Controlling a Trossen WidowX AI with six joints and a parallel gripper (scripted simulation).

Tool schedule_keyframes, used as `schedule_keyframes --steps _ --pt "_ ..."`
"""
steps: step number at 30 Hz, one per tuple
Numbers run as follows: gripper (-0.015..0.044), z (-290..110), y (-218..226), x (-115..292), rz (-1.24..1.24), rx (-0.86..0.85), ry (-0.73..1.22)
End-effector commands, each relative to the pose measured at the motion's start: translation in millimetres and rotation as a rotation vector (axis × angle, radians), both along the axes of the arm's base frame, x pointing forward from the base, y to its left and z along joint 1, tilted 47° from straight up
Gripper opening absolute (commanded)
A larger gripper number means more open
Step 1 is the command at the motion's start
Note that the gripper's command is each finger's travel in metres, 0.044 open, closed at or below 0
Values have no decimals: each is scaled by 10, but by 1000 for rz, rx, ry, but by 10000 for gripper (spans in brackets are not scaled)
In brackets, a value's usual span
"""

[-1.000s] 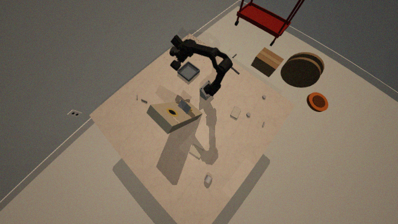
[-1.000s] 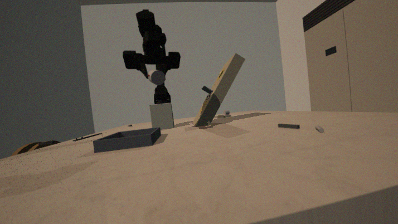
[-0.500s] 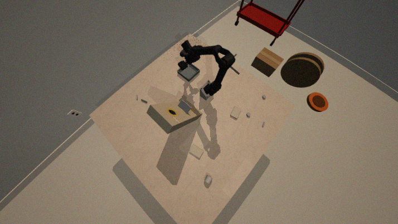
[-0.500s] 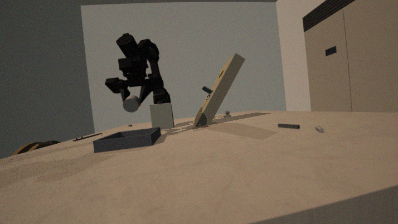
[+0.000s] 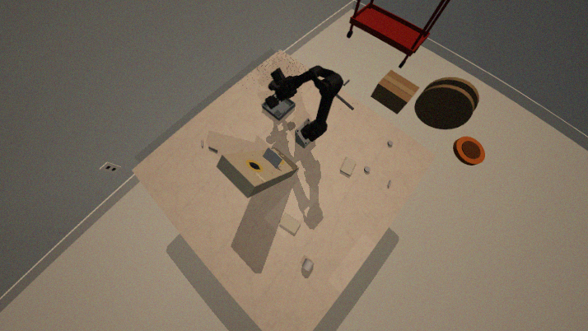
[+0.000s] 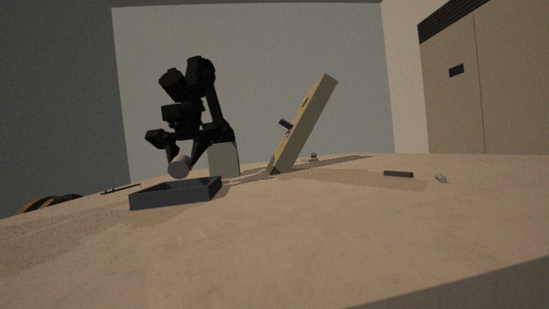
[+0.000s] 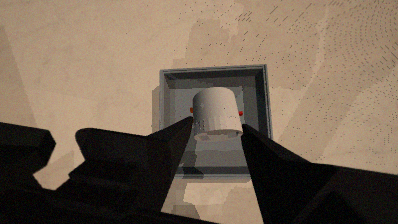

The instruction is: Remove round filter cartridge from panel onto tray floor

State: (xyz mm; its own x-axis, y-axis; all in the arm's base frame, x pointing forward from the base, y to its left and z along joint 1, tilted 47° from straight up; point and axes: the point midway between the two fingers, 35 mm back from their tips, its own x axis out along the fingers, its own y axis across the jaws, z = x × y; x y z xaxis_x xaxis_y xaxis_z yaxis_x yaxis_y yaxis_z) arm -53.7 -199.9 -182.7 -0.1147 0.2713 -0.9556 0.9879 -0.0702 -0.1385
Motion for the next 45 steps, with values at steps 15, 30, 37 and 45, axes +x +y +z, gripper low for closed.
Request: schedule_keyframes --steps 15,30,37,45 --pt "236 -166 240 -5 -1 12 -1" --pt "440 230 -192 23 -1 11 -2" --pt "440 223 -209 6 4 1 4" --pt "440 223 -209 6 4 1 4"
